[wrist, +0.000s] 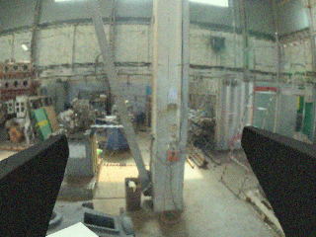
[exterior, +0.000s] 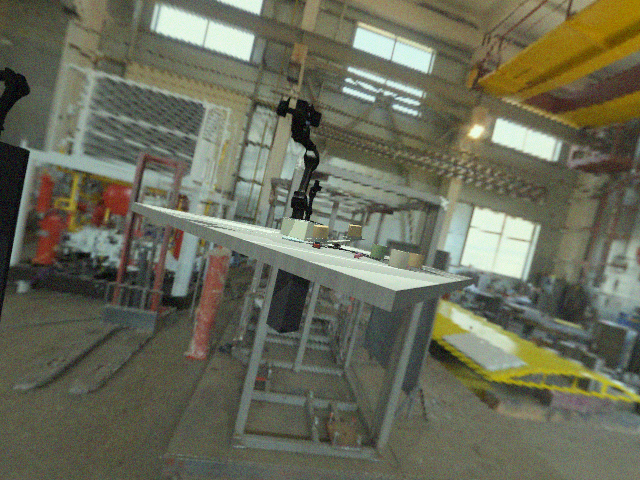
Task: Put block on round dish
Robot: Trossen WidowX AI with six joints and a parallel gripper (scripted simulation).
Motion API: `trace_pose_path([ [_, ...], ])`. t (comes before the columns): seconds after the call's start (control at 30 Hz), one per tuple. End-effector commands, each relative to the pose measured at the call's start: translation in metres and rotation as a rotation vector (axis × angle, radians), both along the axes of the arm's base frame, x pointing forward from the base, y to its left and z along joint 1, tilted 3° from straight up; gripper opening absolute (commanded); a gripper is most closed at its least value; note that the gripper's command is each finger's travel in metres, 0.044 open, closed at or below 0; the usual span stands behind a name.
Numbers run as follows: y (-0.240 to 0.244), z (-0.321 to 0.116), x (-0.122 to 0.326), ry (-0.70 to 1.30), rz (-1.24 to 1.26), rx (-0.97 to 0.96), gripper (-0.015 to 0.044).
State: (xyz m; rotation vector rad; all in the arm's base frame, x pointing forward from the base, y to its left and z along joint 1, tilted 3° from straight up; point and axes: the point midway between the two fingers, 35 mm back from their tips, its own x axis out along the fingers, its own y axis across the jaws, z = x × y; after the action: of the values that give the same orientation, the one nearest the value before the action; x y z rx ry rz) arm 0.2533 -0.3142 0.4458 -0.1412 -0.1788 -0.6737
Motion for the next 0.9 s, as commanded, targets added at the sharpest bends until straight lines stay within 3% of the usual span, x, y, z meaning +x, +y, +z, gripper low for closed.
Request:
trace_pose_path([
  [0.0, 0.042, -0.026, 0.029, 0.031, 0.087, 0.132, 0.044],
  [0.43, 0.186, -0.109, 0.064, 0.244, 0.326, 0.422, 0.044],
  [0.87, 0.315, -0.206, 0.011, 0.615, 0.511, 0.543, 0.044],
])
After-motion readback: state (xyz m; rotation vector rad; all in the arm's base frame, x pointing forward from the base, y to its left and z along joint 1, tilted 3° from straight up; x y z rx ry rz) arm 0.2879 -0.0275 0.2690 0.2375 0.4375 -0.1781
